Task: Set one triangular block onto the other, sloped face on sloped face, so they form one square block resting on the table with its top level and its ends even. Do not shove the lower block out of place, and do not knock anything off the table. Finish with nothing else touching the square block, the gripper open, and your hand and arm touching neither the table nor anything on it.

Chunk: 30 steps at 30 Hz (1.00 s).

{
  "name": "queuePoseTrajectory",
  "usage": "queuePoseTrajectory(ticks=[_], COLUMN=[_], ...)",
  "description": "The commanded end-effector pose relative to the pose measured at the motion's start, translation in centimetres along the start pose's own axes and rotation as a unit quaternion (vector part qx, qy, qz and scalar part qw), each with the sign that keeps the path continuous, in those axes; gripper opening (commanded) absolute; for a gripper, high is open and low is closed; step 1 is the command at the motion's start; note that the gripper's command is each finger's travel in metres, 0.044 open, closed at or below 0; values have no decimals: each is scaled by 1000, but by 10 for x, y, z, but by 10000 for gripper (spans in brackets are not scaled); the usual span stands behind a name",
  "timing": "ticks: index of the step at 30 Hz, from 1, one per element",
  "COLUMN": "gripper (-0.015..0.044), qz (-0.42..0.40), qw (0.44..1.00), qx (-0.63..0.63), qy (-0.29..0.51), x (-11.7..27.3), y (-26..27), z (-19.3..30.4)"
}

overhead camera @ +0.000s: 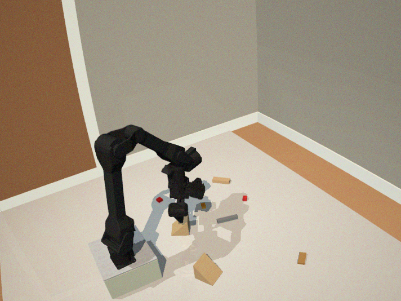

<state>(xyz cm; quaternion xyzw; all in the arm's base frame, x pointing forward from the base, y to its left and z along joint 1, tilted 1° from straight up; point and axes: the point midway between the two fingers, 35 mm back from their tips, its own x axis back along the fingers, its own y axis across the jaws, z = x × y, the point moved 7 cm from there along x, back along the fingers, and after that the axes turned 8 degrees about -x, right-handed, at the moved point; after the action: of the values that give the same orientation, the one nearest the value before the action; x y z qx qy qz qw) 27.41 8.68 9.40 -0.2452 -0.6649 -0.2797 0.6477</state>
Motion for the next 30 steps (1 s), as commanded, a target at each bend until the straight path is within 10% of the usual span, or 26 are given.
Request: queuePoseTrajectory(ticks=[1,30], gripper=[440,440], qz=[7,7], qw=[1000,1000], qx=[-2,-2], qy=[1,1], x=[-11,-58], y=[0,3], z=[0,2])
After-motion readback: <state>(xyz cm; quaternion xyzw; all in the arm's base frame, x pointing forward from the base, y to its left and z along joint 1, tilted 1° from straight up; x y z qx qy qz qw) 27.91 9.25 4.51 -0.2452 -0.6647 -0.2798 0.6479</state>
